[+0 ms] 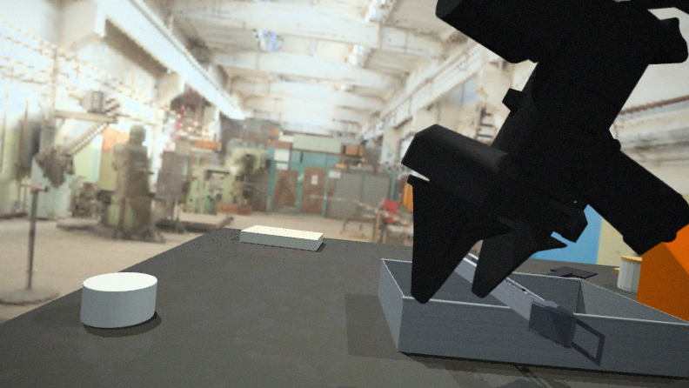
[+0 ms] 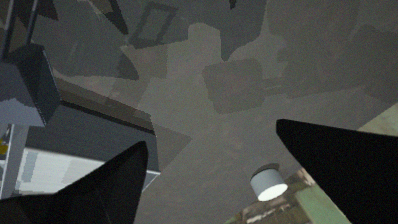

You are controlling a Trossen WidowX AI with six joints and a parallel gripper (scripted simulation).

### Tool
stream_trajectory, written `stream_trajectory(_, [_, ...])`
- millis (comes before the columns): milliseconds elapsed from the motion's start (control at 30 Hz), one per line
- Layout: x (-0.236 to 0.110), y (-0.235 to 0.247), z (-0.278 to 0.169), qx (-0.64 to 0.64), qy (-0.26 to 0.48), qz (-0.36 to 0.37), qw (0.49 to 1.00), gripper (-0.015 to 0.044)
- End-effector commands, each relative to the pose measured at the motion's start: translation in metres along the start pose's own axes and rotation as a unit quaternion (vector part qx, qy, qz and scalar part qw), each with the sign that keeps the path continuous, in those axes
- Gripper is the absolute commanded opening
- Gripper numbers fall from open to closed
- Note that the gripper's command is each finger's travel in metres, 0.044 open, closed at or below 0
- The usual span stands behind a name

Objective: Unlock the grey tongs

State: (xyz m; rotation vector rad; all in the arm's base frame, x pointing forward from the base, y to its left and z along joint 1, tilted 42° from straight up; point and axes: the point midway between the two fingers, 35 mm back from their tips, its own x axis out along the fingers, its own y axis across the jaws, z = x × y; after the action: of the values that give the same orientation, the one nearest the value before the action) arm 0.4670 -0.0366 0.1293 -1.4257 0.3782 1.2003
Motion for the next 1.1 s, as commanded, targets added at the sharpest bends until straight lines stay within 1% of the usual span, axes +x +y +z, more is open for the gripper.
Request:
stream_trajectory(0, [-0.009,0.057,-0.039,0.135,-0.016,0.039,0.99,0.044])
stream_trajectory(100, [-0.012,0.093,-0.055,0.209,-0.037,0.064,0.975,0.044])
stream_trajectory(133, [-0.013,0.101,-0.061,0.219,-0.032,0.068,0.973,0.044])
stream_trajectory(267, [-0.013,0.121,-0.064,0.262,-0.059,0.084,0.96,0.044])
stream_trajectory(333, [-0.011,0.139,-0.065,0.287,-0.085,0.099,0.949,0.044])
stream_trajectory(433, [-0.01,0.172,-0.064,0.342,-0.141,0.122,0.921,0.044])
stream_trajectory(1067, [-0.003,0.178,-0.069,0.347,-0.147,0.124,0.918,0.044])
